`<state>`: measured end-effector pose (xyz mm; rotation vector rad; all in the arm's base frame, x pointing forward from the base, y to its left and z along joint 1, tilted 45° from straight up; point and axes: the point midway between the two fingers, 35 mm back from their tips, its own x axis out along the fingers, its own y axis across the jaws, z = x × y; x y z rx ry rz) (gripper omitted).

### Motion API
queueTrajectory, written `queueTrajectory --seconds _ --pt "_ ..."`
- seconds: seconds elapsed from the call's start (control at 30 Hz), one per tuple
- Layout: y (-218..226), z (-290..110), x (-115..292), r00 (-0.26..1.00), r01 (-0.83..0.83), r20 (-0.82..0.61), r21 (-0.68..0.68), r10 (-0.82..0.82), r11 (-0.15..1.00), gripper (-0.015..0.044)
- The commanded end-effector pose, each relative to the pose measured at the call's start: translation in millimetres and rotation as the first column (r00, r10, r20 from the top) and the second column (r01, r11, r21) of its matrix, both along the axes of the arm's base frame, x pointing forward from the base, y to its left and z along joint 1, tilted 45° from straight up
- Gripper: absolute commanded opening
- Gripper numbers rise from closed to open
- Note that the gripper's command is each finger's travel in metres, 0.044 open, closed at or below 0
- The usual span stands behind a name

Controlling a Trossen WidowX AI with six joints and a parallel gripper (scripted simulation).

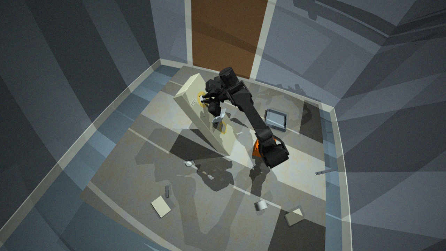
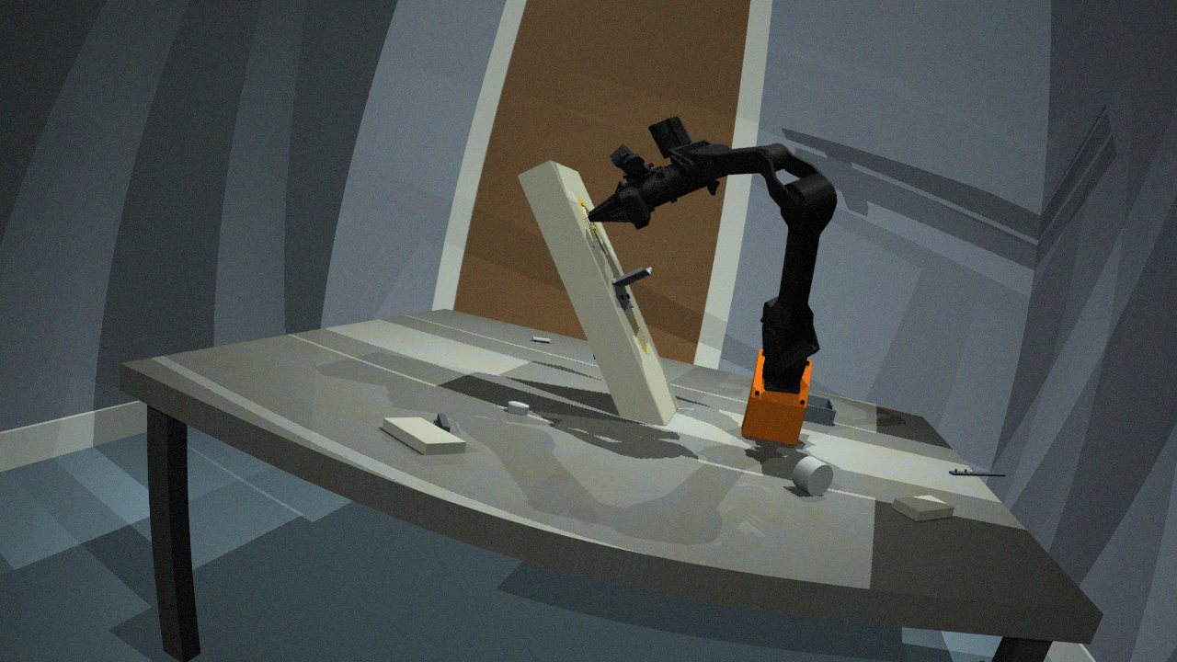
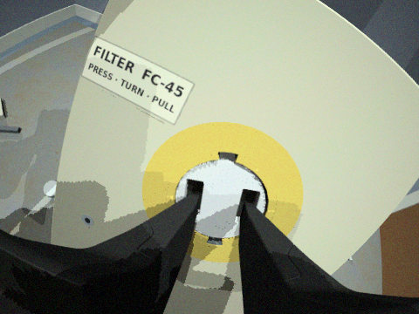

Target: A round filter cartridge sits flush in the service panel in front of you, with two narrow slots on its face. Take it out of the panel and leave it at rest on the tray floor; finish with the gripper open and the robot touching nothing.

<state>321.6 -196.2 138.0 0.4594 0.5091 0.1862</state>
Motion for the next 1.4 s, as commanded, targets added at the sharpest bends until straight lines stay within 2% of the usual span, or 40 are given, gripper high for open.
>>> queueTrajectory --seconds 0.0,1.37 --pt "0 0 1 1.000 0.001 -0.001 0.000 -0.001 1.000 0.0105" --pt "4 -6 15 1.000 0.004 -0.002 0.001 -0.004 1.000 0.0105"
